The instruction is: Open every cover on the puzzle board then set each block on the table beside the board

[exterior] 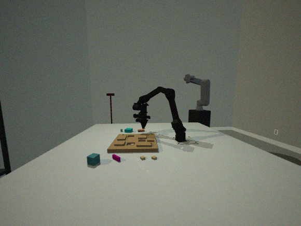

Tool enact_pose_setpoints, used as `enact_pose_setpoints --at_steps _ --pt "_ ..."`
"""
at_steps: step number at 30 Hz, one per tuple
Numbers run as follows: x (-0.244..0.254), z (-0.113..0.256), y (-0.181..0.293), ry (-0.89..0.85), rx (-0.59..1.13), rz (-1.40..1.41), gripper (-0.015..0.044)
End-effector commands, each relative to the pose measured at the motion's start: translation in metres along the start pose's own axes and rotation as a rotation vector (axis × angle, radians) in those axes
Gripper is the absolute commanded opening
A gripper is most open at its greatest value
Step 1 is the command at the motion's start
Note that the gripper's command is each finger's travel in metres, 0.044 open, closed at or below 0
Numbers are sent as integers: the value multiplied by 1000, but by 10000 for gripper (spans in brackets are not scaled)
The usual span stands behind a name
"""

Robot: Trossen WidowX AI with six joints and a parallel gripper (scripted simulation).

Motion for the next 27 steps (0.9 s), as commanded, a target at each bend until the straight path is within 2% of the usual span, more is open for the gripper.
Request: enact_pose_setpoints --at_steps 1,27 --pt "0 -8 1 -3 2 4 80" --pt "1 -47 6 -3 2 4 80"
Point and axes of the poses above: the point midway between the two fingers, 35 mm back from their tips, its own z axis back along the fingers, its own x axis across the jaws, y = z × x, the point moved 9 cm from there along z, back along the fingers, and after that the axes turned 5 degrees about -z, right-handed, at the moved point
